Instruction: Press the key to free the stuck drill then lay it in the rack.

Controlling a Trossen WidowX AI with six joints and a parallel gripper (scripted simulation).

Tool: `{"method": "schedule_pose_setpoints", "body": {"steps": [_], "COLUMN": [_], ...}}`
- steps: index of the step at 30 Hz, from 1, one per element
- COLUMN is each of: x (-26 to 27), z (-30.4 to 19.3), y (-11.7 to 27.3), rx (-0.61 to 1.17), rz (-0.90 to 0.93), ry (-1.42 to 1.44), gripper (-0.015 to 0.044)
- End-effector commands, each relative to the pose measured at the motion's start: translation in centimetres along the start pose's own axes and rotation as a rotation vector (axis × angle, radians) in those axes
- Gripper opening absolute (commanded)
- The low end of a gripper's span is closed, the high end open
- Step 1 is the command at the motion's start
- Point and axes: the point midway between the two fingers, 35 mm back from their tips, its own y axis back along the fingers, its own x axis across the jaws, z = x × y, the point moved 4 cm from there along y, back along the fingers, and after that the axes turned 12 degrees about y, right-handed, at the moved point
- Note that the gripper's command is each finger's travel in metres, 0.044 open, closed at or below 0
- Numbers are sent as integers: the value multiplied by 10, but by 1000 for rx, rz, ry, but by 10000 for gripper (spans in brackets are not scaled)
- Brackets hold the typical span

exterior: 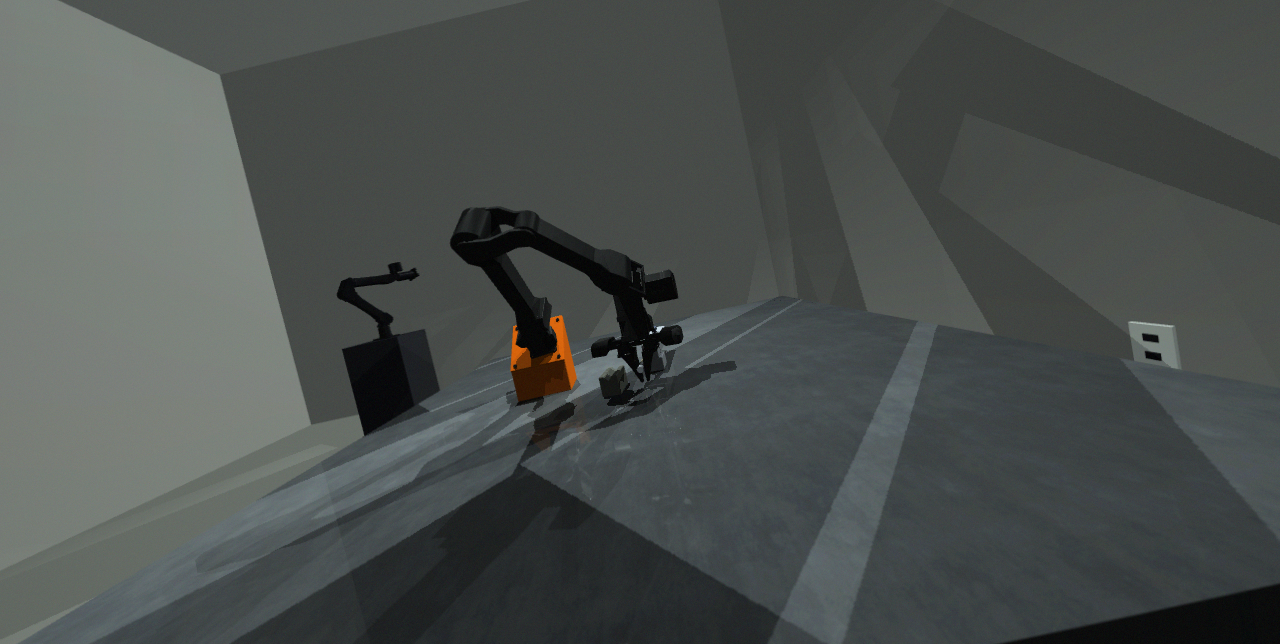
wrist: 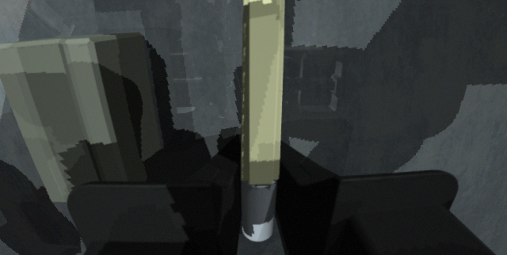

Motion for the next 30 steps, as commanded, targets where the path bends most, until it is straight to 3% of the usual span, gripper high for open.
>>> {"method": "schedule_pose_setpoints", "body": {"steps": [1, 30], "x": [1, 7], "z": [-5, -21], "y": [1, 10], "rx": [-6, -5], "rz": [-5, -5], "ry": [5, 5], "gripper": [0, 0]}}
